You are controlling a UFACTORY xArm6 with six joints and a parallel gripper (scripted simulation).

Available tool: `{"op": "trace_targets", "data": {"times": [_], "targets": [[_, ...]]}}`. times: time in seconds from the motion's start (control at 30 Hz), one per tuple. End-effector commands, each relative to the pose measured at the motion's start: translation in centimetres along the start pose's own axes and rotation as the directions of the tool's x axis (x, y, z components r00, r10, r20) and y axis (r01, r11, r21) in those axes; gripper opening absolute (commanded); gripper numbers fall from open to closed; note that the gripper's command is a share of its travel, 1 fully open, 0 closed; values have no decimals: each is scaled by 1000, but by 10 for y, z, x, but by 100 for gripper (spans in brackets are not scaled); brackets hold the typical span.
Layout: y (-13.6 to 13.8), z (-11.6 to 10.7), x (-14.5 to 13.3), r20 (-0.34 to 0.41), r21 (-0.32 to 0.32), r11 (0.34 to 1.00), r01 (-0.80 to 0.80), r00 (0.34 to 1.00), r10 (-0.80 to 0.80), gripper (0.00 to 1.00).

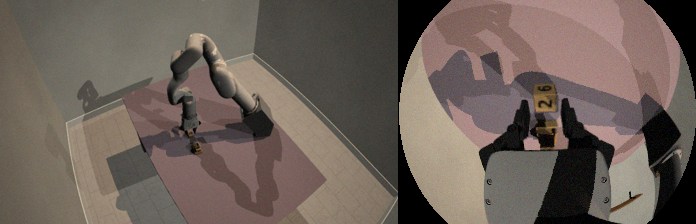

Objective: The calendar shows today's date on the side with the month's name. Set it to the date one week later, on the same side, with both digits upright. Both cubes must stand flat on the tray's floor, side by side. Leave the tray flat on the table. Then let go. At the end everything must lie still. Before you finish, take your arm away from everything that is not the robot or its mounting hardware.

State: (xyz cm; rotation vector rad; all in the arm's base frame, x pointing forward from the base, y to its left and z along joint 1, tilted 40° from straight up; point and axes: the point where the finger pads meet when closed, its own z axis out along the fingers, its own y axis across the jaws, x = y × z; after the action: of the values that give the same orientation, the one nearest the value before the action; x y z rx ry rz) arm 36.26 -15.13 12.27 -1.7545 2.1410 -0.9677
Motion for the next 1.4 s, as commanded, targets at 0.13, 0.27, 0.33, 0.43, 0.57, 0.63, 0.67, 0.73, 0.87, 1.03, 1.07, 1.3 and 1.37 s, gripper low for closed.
{"op": "trace_targets", "data": {"times": [0.13,0.27,0.33,0.43,0.57,0.63,0.67,0.73,0.87,1.03,1.07,1.3,1.37], "targets": [[-1,8,0,0,2,1000,0,1000,0,49],[-1,15,0,0,2,1000,0,1000,0,49],[-1,18,0,0,2,1000,0,1000,0,49],[-1,20,0,0,2,1000,0,1000,0,49],[-1,25,0,0,2,1000,0,1000,0,49],[-1,26,0,0,2,1000,0,1000,0,49],[-1,27,0,0,2,1000,0,1000,0,49],[-1,27,0,0,2,1000,0,1000,0,49],[-1,27,0,0,2,1000,0,1000,0,49],[-1,27,0,0,2,1000,0,1000,0,49],[-1,27,0,0,2,1000,0,1000,0,49],[-1,27,0,0,2,1000,0,1000,0,49],[-1,27,0,0,2,1000,0,1000,0,49]]}}
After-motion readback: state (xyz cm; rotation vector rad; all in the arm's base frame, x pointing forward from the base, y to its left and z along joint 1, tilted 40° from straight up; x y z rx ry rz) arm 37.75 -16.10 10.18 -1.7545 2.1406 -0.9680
